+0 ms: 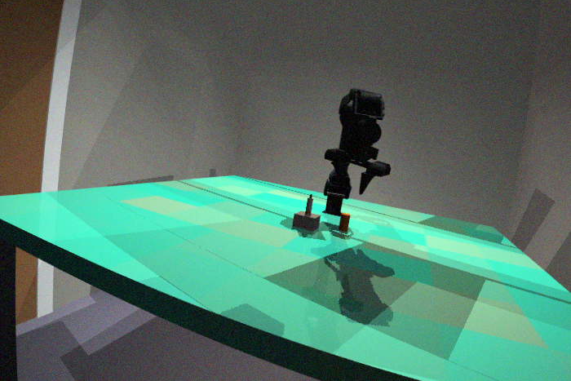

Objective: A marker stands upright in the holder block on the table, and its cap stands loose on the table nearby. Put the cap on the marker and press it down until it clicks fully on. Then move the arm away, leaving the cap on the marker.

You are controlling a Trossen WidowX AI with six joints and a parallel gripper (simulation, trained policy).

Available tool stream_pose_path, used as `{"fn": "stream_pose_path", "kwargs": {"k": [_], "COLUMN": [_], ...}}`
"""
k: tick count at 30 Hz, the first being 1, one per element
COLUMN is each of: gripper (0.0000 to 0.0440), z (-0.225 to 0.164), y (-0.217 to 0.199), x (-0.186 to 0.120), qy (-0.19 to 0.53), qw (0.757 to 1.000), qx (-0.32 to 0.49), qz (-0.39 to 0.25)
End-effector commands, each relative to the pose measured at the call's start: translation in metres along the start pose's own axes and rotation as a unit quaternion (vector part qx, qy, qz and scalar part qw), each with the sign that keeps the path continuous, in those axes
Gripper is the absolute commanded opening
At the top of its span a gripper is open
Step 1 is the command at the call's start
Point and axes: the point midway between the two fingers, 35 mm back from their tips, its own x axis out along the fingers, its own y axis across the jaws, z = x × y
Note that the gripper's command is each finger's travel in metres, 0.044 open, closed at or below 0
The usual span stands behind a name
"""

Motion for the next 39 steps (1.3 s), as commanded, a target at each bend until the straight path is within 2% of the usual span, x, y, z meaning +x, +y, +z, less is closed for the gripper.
{"fn": "stream_pose_path", "kwargs": {"k": [1,22,39], "gripper": [0.0306,0.0293,0.0269], "z": [0.0,0.001,-0.001], "y": [0.003,0.008,0.004], "x": [0.01,0.056,0.098], "qy": [-0.016,-0.054,-0.044], "qw": [1.0,0.998,0.997], "qx": [0.0,-0.024,-0.069], "qz": [0.006,0.015,0.015]}}
